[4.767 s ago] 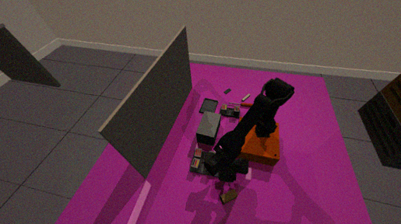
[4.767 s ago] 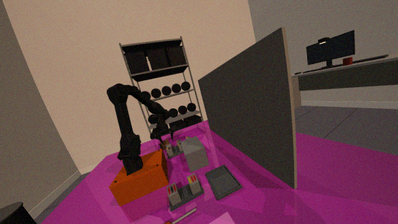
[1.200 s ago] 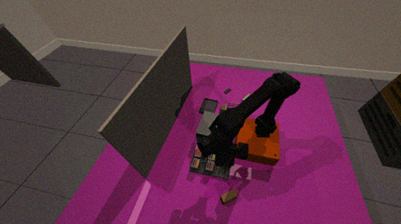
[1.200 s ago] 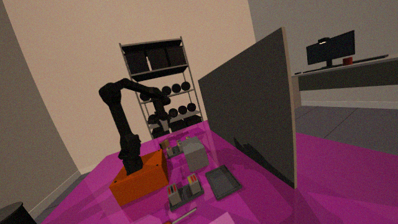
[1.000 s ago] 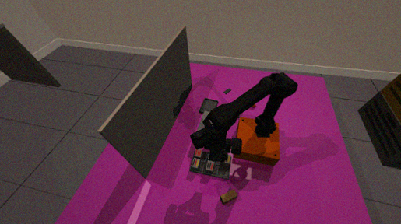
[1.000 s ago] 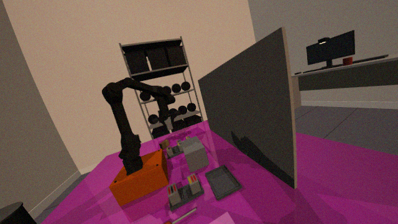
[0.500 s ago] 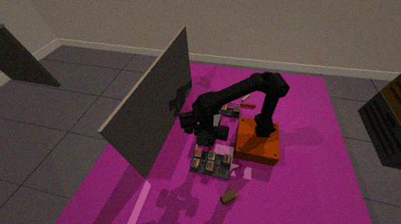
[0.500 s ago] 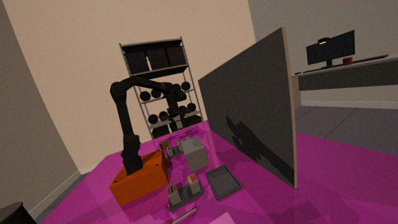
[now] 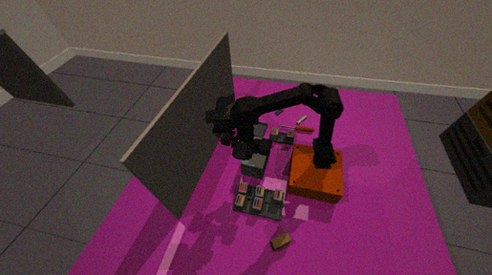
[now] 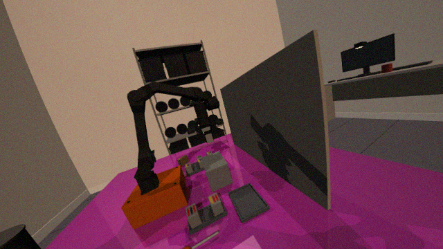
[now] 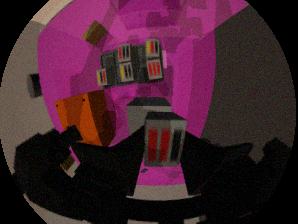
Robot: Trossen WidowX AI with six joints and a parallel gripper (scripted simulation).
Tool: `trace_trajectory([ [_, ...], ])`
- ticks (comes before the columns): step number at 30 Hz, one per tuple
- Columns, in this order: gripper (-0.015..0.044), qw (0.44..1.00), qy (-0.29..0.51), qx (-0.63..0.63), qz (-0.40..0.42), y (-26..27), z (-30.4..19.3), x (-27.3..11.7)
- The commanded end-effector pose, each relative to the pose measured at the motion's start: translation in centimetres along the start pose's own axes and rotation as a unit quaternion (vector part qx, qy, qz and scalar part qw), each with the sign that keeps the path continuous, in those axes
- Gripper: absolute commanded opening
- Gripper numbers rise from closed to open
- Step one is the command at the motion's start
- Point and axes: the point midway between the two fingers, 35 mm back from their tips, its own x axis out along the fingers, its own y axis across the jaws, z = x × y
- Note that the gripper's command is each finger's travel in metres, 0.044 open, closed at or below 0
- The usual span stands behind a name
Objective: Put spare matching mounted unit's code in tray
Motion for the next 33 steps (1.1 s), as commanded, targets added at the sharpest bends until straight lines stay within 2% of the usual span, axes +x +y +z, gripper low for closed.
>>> trace_trajectory([
  [1,0.0,1.0,0.001,0.004,-0.002,-1.2,-1.7,-0.1],
  [18,0.0,1.0,0.003,-0.011,0.0,-4.6,-11.2,0.1],
  [33,0.0,0.999,0.002,-0.039,-0.001,-5.2,-20.8,0.3],
])
